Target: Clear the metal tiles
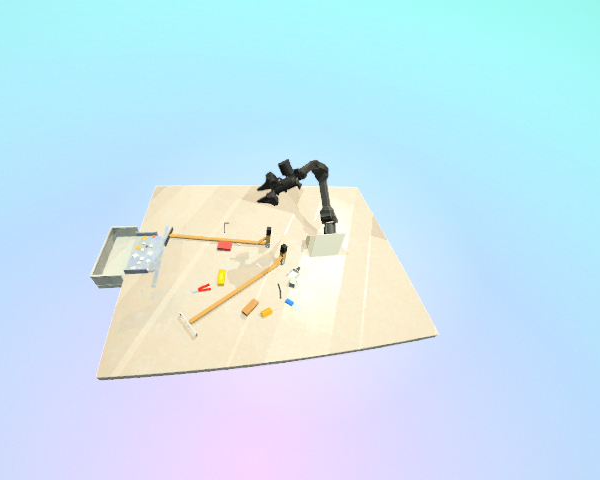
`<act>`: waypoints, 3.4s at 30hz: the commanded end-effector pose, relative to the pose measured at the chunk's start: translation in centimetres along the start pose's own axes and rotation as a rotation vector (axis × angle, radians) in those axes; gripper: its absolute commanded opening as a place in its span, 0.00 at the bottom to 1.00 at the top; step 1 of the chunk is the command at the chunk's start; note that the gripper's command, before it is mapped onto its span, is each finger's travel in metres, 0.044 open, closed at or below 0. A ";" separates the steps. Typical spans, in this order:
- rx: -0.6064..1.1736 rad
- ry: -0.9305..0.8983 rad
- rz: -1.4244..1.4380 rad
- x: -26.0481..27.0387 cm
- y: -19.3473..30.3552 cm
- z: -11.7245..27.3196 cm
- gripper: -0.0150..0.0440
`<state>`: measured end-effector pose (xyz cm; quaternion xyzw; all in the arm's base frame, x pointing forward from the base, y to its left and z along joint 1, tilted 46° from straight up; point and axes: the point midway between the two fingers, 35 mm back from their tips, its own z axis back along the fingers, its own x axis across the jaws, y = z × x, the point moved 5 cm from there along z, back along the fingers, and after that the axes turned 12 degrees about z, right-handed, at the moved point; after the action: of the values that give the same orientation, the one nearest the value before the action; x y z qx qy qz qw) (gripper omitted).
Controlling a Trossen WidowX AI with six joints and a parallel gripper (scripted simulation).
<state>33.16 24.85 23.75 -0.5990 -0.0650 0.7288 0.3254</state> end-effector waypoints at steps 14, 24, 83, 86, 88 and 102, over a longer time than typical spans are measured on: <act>0.159 -0.007 -0.022 0.0 0.1 -7.0 1.00; 0.253 -0.012 -0.036 -0.1 1.0 -11.0 1.00; 0.796 -0.040 -0.194 -1.3 15.3 -29.6 1.00; 0.787 -0.040 -0.189 -1.2 14.9 -29.0 1.00; 0.781 -0.040 -0.186 -1.1 14.6 -28.6 1.00; 0.736 -0.035 -0.167 -0.3 12.8 -25.2 1.00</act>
<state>51.94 6.70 10.78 -0.4183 0.1472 0.6842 0.5790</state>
